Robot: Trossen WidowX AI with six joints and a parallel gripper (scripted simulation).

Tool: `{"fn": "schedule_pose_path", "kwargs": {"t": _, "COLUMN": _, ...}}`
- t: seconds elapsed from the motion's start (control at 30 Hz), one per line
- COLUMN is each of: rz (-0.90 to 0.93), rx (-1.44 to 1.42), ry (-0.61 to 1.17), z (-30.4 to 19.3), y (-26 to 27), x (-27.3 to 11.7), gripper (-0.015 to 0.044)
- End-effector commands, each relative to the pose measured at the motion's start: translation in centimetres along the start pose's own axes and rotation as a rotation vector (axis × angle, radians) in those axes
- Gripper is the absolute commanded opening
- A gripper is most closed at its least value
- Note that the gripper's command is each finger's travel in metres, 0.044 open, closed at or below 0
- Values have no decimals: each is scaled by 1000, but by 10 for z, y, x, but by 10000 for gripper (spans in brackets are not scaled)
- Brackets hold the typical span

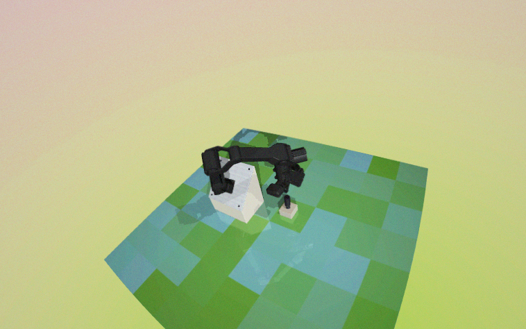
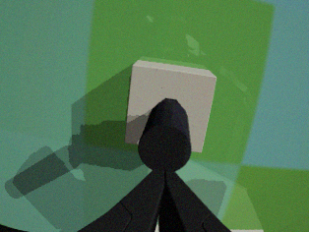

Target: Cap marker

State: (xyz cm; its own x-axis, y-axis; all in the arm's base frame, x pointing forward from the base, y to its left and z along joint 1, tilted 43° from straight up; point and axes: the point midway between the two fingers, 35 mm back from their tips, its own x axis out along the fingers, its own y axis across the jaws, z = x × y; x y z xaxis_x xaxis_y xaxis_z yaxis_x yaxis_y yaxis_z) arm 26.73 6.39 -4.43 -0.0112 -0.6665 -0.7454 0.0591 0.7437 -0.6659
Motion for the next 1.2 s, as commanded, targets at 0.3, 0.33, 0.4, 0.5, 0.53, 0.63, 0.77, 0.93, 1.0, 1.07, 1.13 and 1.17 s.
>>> {"fn": "schedule_pose_path", "kwargs": {"t": 0.3, "rz": -4, "rx": -7, "ry": 0, "z": 0, "y": -1, "x": 18, "gripper": 0}}
{"fn": "schedule_pose_path", "kwargs": {"t": 0.33, "rz": -4, "rx": -7, "ry": 0, "z": 0, "y": -1, "x": 20, "gripper": 0}}
{"fn": "schedule_pose_path", "kwargs": {"t": 0.4, "rz": -4, "rx": -7, "ry": 0, "z": 0, "y": -1, "x": 22, "gripper": 0}}
{"fn": "schedule_pose_path", "kwargs": {"t": 0.5, "rz": -4, "rx": -7, "ry": 0, "z": 0, "y": -1, "x": 27, "gripper": 0}}
{"fn": "schedule_pose_path", "kwargs": {"t": 0.53, "rz": -4, "rx": -7, "ry": 0, "z": 0, "y": -1, "x": 28, "gripper": 0}}
{"fn": "schedule_pose_path", "kwargs": {"t": 0.63, "rz": -5, "rx": -7, "ry": 0, "z": 0, "y": -1, "x": 32, "gripper": 0}}
{"fn": "schedule_pose_path", "kwargs": {"t": 0.77, "rz": -5, "rx": -7, "ry": -1, "z": 0, "y": -1, "x": 38, "gripper": 0}}
{"fn": "schedule_pose_path", "kwargs": {"t": 0.93, "rz": 3, "rx": 2, "ry": -9, "z": 2, "y": 1, "x": 34, "gripper": 0}}
{"fn": "schedule_pose_path", "kwargs": {"t": 1.0, "rz": 3, "rx": 2, "ry": -9, "z": 2, "y": 1, "x": 34, "gripper": 0}}
{"fn": "schedule_pose_path", "kwargs": {"t": 1.07, "rz": 3, "rx": 2, "ry": -9, "z": 2, "y": 1, "x": 34, "gripper": 0}}
{"fn": "schedule_pose_path", "kwargs": {"t": 1.13, "rz": 5, "rx": 2, "ry": -9, "z": 4, "y": 2, "x": 23, "gripper": 0}}
{"fn": "schedule_pose_path", "kwargs": {"t": 1.17, "rz": 6, "rx": 1, "ry": -9, "z": 5, "y": 3, "x": 9, "gripper": 0}}
